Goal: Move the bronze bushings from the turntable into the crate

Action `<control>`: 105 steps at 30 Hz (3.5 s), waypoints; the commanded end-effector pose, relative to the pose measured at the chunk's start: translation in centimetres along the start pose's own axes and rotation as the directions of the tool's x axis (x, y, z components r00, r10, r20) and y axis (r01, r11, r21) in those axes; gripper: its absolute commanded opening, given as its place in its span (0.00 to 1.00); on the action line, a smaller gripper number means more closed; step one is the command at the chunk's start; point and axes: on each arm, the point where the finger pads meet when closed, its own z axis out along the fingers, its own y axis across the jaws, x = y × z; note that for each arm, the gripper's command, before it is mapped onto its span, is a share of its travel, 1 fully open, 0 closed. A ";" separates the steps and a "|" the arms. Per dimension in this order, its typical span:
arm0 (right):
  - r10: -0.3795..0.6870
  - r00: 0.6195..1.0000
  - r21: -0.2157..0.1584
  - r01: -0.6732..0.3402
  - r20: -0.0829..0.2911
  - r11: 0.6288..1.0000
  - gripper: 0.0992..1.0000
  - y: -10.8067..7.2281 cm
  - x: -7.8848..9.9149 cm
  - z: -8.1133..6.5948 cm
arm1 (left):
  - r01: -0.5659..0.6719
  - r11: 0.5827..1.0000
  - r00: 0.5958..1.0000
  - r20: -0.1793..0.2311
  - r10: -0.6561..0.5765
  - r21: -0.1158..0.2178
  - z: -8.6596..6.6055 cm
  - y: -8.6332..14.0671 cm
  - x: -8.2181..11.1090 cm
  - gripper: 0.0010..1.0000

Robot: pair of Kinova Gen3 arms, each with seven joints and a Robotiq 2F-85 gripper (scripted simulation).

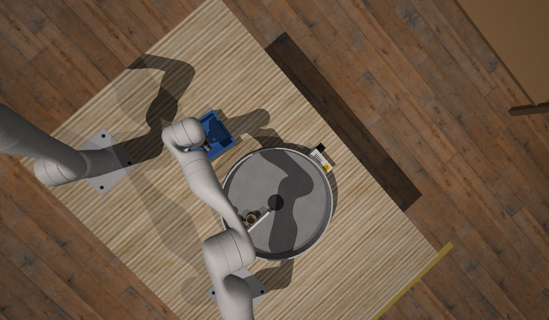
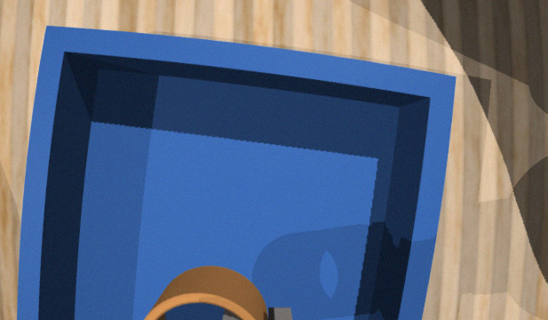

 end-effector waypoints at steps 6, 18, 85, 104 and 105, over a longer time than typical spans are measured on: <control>0.000 1.000 -0.002 0.000 0.001 1.000 0.00 0.1 0.0 0.3 | 0.000 1.000 1.000 0.002 0.000 0.000 -0.1 0.0 0.0 1.00; 0.000 1.000 -0.002 0.000 0.001 1.000 0.00 0.1 0.0 2.3 | 0.000 1.000 1.000 0.002 0.000 0.000 -0.1 0.0 0.0 1.00; 0.000 1.000 -0.002 0.000 0.001 1.000 0.00 0.1 0.0 4.1 | 0.000 1.000 1.000 0.002 0.000 0.000 -0.1 0.0 0.0 1.00; 0.000 1.000 -0.002 0.000 0.001 1.000 0.00 0.1 0.0 4.5 | 0.000 1.000 1.000 0.002 0.000 0.000 -0.1 0.0 0.0 1.00; 0.000 1.000 -0.002 0.000 0.001 1.000 0.00 0.1 0.0 4.5 | 0.000 1.000 1.000 0.002 0.000 0.000 -0.1 0.0 0.0 1.00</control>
